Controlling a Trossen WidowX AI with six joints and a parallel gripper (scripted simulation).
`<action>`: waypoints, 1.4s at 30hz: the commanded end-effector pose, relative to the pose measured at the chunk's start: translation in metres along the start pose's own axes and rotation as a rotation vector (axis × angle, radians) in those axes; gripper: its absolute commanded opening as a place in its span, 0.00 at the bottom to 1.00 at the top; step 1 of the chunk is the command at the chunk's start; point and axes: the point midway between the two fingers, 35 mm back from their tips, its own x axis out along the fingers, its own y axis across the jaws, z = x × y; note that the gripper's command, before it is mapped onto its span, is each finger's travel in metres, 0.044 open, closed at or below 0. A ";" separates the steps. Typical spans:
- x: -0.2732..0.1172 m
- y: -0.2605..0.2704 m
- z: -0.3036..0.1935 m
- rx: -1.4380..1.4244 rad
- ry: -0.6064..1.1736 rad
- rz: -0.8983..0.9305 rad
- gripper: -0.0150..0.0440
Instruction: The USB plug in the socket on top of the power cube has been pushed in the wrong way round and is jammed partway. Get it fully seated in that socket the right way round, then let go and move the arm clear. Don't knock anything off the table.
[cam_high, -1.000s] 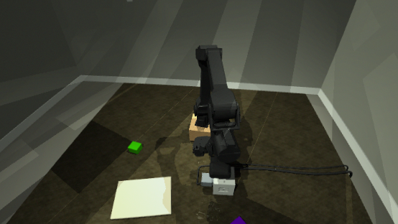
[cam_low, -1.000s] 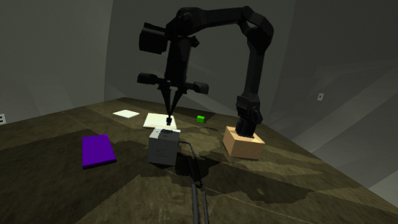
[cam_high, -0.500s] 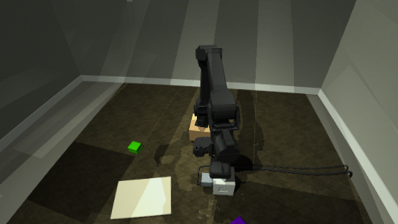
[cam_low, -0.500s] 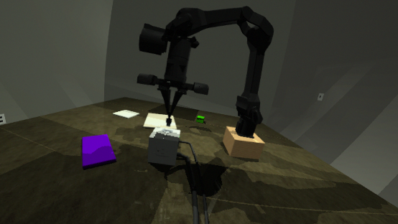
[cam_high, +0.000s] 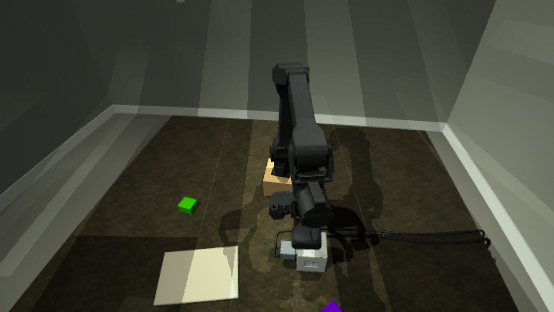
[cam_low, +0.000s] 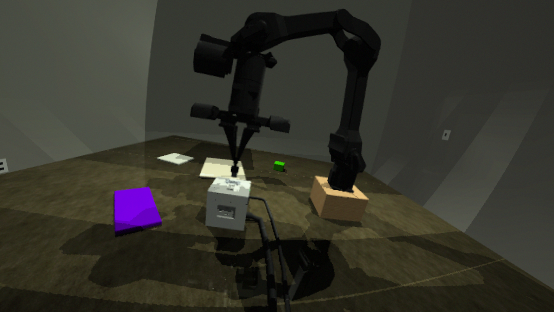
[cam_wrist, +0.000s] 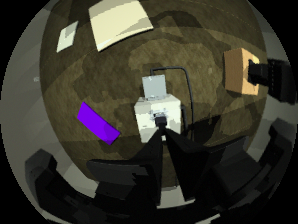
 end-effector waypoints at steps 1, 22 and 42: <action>0.001 0.000 -0.001 -0.005 0.007 0.000 0.25; 0.004 0.000 -0.002 -0.003 0.024 0.000 0.25; 0.006 0.000 -0.002 -0.003 0.024 0.000 0.25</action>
